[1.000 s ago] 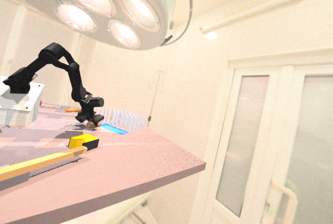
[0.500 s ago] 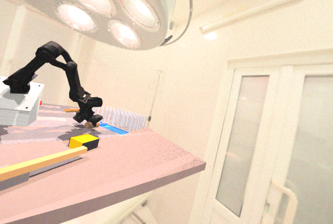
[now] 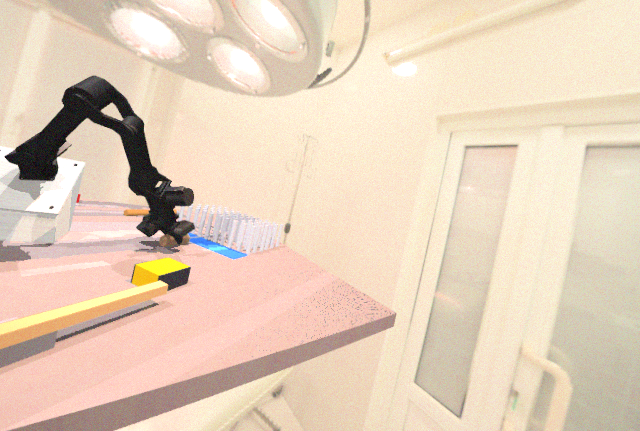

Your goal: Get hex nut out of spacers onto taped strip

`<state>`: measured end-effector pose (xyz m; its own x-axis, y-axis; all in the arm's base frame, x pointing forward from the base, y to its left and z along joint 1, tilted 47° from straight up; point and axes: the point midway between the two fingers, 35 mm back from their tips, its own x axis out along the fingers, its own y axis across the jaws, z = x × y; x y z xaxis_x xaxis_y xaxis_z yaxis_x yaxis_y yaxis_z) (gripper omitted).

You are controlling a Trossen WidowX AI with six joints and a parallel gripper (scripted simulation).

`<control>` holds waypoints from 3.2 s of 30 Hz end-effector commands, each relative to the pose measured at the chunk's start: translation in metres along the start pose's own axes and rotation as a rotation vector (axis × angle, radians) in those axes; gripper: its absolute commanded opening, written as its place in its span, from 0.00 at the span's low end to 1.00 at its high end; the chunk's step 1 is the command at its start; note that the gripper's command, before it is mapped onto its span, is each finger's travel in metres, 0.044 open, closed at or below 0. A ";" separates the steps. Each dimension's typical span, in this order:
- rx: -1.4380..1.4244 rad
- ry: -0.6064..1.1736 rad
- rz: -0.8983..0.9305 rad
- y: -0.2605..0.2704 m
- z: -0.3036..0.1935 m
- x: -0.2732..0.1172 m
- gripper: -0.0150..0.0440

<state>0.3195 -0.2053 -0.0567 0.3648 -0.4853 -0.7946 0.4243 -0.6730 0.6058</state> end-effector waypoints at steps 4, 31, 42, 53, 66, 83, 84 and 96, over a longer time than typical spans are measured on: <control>-0.005 0.003 0.000 0.000 0.004 -0.003 0.25; -0.006 0.002 -0.001 0.000 0.021 -0.014 0.25; -0.006 0.001 0.000 -0.001 0.028 -0.018 0.25; -0.007 0.001 -0.001 -0.001 0.034 -0.023 0.25; -0.007 0.001 -0.001 -0.001 0.042 -0.028 0.25; -0.008 0.000 -0.001 -0.001 0.052 -0.034 0.25; -0.008 0.000 -0.001 -0.001 0.052 -0.035 0.25; -0.008 0.000 -0.002 -0.001 0.059 -0.039 0.25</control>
<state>0.2581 -0.2192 -0.0291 0.3634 -0.4873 -0.7940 0.4256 -0.6713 0.6068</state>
